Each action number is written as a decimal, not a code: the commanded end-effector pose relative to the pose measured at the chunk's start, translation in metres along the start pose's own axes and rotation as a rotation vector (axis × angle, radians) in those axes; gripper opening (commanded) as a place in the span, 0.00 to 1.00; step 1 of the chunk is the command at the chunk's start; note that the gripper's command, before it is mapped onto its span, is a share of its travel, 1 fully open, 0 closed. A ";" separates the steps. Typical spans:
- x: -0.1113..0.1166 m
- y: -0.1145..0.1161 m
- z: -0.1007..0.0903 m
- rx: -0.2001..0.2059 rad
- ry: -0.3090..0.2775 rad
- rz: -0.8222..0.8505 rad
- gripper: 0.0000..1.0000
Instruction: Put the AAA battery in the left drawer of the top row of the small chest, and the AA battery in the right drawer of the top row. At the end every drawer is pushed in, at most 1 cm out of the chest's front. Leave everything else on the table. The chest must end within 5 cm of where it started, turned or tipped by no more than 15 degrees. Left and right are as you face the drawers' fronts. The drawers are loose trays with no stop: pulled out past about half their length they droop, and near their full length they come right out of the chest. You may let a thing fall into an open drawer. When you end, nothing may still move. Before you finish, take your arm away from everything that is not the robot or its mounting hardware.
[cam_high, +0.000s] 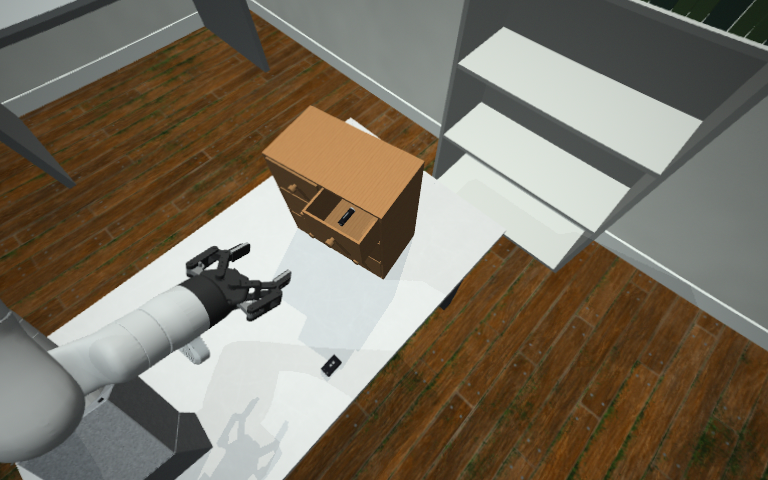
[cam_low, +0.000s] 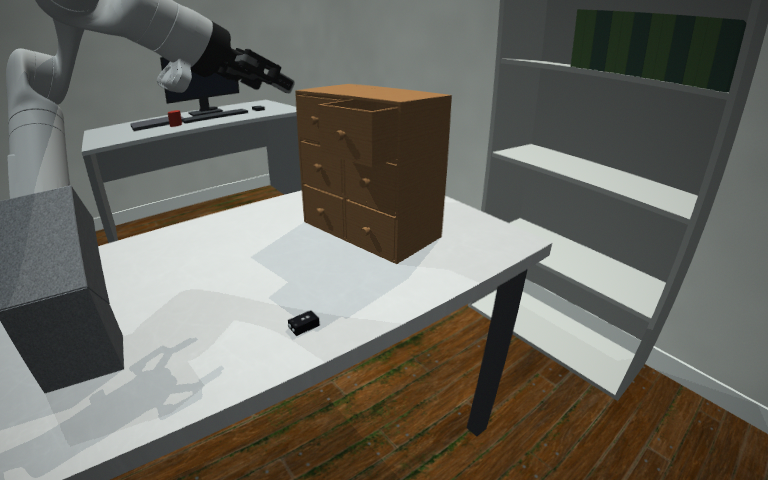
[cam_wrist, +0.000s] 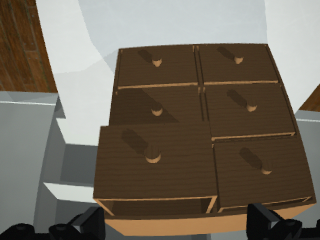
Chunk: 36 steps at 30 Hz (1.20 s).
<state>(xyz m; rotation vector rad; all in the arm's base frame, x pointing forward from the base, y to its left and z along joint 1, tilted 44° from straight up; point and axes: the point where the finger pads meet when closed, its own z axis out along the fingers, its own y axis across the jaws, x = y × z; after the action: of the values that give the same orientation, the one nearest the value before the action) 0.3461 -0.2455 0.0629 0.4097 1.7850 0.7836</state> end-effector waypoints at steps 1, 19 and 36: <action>-0.006 0.001 0.000 0.000 0.024 -0.018 1.00; -0.011 0.001 -0.003 0.001 0.213 -0.018 1.00; -0.017 0.001 -0.006 0.003 0.421 -0.018 1.00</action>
<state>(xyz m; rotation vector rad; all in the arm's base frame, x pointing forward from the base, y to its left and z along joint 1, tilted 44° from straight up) 0.3409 -0.2550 0.0722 0.2747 2.1565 0.9107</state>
